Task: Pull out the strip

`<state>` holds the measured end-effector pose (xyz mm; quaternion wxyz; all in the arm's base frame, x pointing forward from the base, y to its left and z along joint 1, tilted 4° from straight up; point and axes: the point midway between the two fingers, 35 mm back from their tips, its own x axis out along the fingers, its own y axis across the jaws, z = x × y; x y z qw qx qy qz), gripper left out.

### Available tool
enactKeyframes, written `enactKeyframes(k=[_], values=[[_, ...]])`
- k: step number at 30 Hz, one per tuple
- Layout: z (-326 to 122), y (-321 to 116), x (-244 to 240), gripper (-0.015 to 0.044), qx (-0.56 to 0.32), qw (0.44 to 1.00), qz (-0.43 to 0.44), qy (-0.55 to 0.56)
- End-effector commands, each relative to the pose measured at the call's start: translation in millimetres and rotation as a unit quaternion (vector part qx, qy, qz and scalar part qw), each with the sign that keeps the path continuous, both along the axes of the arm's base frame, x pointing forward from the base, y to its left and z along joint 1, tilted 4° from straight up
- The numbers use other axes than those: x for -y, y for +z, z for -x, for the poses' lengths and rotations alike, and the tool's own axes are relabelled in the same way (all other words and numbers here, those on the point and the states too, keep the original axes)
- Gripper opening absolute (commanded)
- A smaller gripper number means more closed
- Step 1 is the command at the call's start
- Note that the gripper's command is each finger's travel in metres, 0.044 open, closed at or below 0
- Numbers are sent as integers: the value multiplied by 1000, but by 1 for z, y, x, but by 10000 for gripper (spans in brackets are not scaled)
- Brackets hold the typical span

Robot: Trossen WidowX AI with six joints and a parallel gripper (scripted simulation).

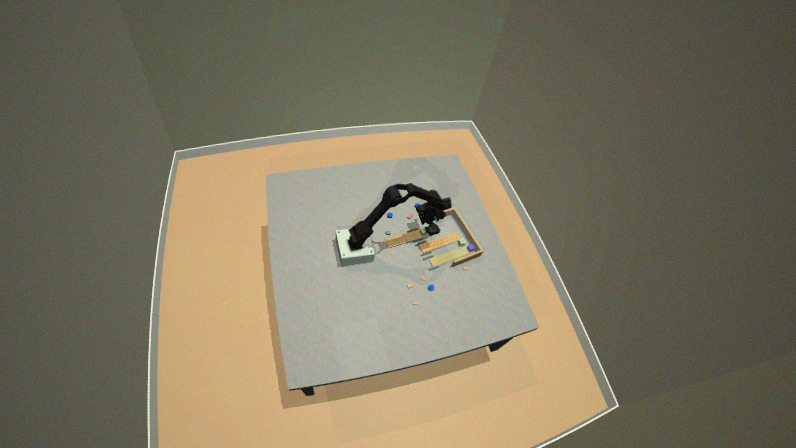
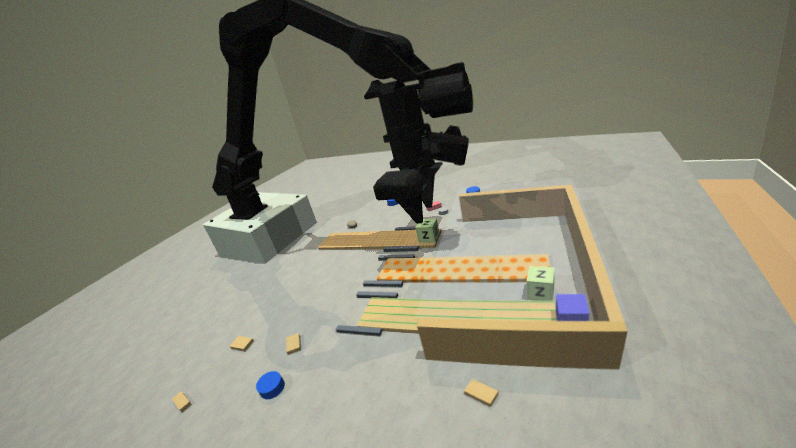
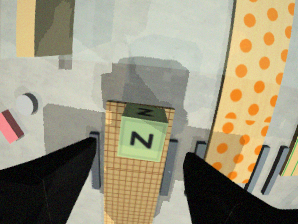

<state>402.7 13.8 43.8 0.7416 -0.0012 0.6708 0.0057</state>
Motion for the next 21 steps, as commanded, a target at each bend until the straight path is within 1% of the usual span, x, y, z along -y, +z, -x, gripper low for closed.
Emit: enactKeyframes(k=[1,21], values=[[-1,-9,0,250,-1,1000,0,1],[-3,-40,0,250,-1,1000,0,1]])
